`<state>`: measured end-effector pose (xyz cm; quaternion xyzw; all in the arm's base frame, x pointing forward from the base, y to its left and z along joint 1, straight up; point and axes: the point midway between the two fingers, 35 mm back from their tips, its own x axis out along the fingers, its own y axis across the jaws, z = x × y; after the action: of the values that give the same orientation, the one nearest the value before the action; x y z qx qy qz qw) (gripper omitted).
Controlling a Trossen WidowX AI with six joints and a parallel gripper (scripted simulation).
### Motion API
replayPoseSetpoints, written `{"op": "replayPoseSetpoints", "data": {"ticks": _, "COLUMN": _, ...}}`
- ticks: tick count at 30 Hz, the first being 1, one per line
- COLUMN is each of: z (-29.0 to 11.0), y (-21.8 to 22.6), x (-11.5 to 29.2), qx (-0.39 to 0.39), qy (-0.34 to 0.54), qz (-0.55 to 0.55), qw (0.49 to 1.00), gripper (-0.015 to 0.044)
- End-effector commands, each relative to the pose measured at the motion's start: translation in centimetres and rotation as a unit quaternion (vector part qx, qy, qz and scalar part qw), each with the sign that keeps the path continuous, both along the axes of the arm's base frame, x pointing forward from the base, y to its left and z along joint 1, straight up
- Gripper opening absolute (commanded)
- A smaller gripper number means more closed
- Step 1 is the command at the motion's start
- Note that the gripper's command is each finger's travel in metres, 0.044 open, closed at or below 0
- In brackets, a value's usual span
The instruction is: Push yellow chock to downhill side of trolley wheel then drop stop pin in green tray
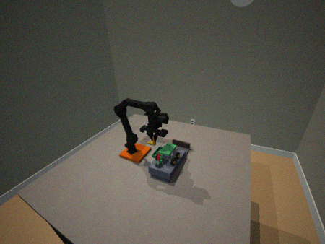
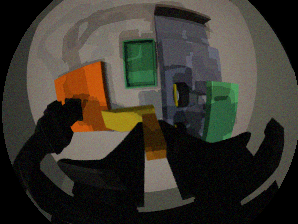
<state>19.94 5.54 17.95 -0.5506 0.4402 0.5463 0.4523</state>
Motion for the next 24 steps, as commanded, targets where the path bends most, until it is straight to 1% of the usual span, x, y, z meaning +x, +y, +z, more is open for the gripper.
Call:
{"op": "replayPoseSetpoints", "data": {"ticks": 1, "z": -0.1, "y": 1.5, "x": 0.2, "qx": 0.002, "qy": -0.002, "qz": -0.001, "qw": 1.000, "gripper": 0.0000}}
{"op": "replayPoseSetpoints", "data": {"ticks": 24, "z": -0.7, "y": 10.1, "x": 0.6, "qx": 0.006, "qy": -0.002, "qz": -0.001, "qw": 1.000, "gripper": 0.0000}}
